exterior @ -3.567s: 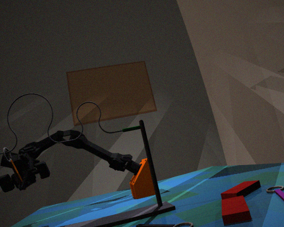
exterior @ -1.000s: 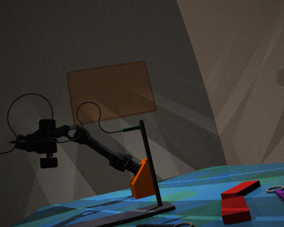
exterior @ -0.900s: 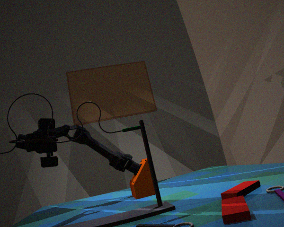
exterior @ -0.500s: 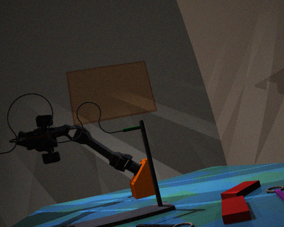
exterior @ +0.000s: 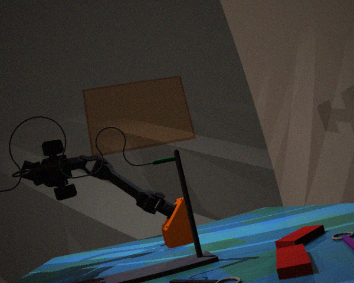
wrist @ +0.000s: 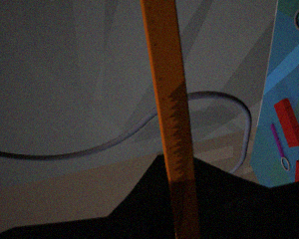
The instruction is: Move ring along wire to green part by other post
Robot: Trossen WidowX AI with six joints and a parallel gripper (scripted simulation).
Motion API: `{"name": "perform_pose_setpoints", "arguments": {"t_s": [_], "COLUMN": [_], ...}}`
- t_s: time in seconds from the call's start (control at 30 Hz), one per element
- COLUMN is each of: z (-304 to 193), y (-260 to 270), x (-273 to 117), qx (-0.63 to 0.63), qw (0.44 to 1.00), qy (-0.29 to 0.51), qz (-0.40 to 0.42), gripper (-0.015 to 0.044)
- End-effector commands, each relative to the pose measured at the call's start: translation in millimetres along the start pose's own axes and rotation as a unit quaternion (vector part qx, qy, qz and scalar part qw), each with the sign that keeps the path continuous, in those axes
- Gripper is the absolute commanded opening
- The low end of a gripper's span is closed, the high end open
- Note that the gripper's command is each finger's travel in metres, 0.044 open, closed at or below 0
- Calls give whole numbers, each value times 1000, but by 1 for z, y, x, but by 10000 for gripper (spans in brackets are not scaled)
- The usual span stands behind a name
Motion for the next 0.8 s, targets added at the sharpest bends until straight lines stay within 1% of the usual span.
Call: {"name": "perform_pose_setpoints", "arguments": {"t_s": [0.0,0.77], "z": [-2,-3], "y": [8,19], "x": [-3,-3], "qx": [3,40], "qw": [1000,999], "qy": [0,3], "qz": [11,29], "gripper": [-150,-150]}}
Point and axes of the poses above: the point midway between the two fingers, 35 mm back from their tips, its own x axis out along the fingers, its own y axis across the jaws, z = x × y, the point moved 5 cm from there along -x, back along the fingers, and after that the axes turned 10 degrees about x, right-handed, at the moved point
